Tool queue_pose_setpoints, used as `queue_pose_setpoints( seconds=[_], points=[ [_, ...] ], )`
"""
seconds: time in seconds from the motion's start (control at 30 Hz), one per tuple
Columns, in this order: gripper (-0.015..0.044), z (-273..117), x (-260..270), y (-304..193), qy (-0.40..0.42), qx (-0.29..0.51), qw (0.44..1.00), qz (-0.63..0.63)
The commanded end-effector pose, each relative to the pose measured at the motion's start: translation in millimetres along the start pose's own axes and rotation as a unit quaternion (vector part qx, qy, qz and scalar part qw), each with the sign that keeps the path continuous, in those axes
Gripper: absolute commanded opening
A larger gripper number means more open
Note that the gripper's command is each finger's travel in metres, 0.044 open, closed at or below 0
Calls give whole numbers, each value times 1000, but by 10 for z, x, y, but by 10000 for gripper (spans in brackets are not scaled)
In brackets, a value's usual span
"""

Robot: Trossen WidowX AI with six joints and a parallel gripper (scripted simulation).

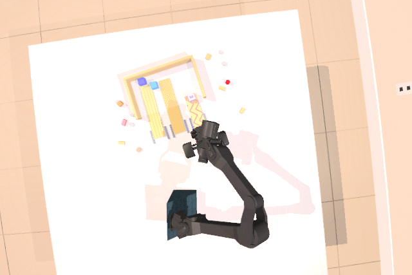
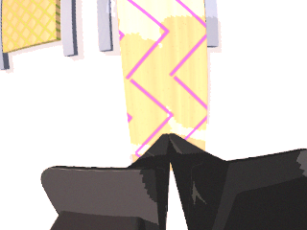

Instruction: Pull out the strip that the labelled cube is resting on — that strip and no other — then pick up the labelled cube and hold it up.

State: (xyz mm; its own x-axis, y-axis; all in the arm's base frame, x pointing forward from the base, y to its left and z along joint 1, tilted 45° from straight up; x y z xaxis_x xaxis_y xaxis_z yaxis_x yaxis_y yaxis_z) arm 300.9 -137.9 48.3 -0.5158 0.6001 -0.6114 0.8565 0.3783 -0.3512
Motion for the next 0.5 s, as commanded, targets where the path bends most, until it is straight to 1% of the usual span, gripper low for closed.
queue_pose_setpoints(
  seconds=[0.0, 0.47],
  points=[
    [0, 73, 58, -115, 9, 13, 1000, -4],
    [0, 68, 120, -326, 9, 13, 1000, -5]
  ],
)
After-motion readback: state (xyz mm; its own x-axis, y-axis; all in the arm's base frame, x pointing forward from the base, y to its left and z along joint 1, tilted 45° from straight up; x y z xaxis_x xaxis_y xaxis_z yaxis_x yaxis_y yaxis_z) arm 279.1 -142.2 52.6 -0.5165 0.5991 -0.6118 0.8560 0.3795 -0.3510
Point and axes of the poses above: the point midway between the two fingers, 35 mm back from their tips, its own z axis out along the fingers, its own x axis across the jaws, y = z × x, the point moved 2 cm from there along -z, back along the fingers, and after that the axes turned 15 degrees about -z, right-handed, at the moved point
